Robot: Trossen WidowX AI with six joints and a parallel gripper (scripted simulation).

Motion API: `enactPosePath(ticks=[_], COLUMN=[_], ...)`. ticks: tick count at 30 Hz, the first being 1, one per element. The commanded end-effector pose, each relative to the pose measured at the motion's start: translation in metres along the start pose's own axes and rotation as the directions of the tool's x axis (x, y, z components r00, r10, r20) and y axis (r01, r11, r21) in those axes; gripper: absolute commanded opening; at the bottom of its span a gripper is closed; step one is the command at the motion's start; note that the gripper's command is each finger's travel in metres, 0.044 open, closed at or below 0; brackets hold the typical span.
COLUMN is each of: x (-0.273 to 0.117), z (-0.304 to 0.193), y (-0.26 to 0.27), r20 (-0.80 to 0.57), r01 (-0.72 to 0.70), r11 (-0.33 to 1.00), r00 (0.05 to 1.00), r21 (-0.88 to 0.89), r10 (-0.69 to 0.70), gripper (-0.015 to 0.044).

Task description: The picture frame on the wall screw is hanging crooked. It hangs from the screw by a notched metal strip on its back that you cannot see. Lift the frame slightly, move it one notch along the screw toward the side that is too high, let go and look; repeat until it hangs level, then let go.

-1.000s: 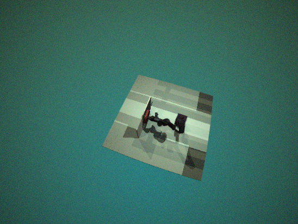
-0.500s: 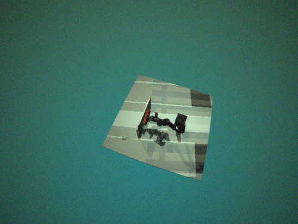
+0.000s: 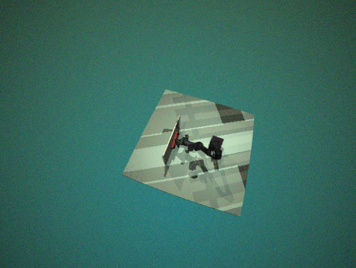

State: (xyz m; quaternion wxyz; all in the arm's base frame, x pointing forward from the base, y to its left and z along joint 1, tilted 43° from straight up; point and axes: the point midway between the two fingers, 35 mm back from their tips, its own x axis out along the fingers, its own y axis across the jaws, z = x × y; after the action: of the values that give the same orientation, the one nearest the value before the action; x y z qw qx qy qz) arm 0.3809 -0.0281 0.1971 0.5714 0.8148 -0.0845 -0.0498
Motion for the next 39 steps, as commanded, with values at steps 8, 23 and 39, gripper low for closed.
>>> enactPosePath(ticks=[8,23,39], x=[0.0008,0.0008,0.0008], z=[0.0005,0.0016,0.0033], y=[0.0053,0.0046,0.0038], r20=[0.002,0.002,0.002], r01=[-0.018,-0.017,-0.017], r11=[1.0,1.0,1.0], r00=[1.0,1.0,1.0], r21=[0.007,0.007,0.007], r10=[0.017,0.017,0.017], gripper=[0.0,0.0,0.0])
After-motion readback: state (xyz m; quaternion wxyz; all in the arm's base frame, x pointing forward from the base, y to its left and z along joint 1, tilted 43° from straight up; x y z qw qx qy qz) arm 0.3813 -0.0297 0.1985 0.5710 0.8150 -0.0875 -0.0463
